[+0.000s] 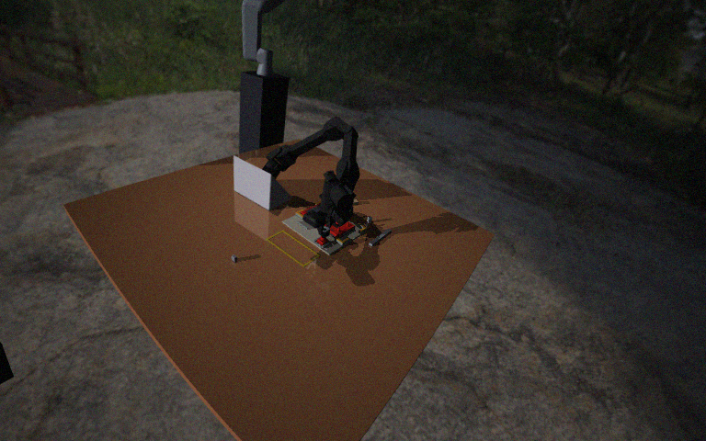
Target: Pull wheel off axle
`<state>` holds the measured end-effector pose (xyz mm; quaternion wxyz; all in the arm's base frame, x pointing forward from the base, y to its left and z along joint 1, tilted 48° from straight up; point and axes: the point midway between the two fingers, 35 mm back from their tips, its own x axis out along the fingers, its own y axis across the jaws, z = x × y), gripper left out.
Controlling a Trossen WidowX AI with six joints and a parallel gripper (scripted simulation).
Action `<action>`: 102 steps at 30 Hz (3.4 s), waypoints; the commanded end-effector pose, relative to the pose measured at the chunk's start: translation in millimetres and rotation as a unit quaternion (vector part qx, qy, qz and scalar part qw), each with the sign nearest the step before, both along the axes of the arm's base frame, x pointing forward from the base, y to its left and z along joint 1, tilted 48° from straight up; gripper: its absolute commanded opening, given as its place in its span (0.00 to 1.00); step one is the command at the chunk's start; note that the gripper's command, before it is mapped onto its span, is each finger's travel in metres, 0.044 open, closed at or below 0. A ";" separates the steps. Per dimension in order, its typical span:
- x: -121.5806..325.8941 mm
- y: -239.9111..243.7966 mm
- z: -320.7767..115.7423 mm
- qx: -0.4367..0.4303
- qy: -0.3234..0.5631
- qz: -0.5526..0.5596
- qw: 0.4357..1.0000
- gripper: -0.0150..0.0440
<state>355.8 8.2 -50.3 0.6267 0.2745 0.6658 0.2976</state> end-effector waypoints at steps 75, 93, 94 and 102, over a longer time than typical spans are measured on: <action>-50.4 -109.0 -40.2 -0.005 -0.002 -0.005 1.000 0.25; -53.2 -46.3 -97.7 -0.004 -0.003 -0.006 1.000 0.25; -54.2 -41.2 -101.9 -0.003 -0.003 -0.006 1.000 0.25; -56.7 -37.3 -104.9 -0.003 0.000 -0.001 1.000 0.39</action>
